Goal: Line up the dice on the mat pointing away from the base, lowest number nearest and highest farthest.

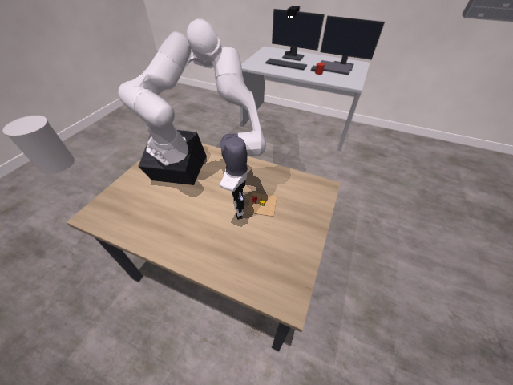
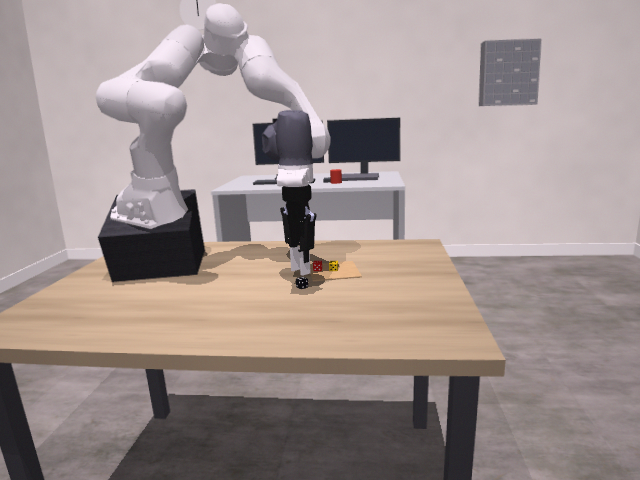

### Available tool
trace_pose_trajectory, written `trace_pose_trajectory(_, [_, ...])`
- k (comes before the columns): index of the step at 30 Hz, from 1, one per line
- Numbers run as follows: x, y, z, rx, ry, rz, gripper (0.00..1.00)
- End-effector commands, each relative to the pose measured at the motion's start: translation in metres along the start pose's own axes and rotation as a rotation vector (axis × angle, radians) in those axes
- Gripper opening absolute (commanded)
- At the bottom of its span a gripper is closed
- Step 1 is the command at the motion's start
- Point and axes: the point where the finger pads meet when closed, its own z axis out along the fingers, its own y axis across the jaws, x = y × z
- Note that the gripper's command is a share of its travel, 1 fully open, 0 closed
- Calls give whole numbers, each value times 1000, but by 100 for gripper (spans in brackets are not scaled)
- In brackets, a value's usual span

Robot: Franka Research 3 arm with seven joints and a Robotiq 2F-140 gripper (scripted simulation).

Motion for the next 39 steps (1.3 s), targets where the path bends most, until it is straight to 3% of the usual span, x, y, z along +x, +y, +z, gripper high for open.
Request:
trace_pose_trajectory(1, [0,-3,3,8,-3,-17,25])
trace_pose_trajectory(39, [0,-3,10,8,-3,-17,25])
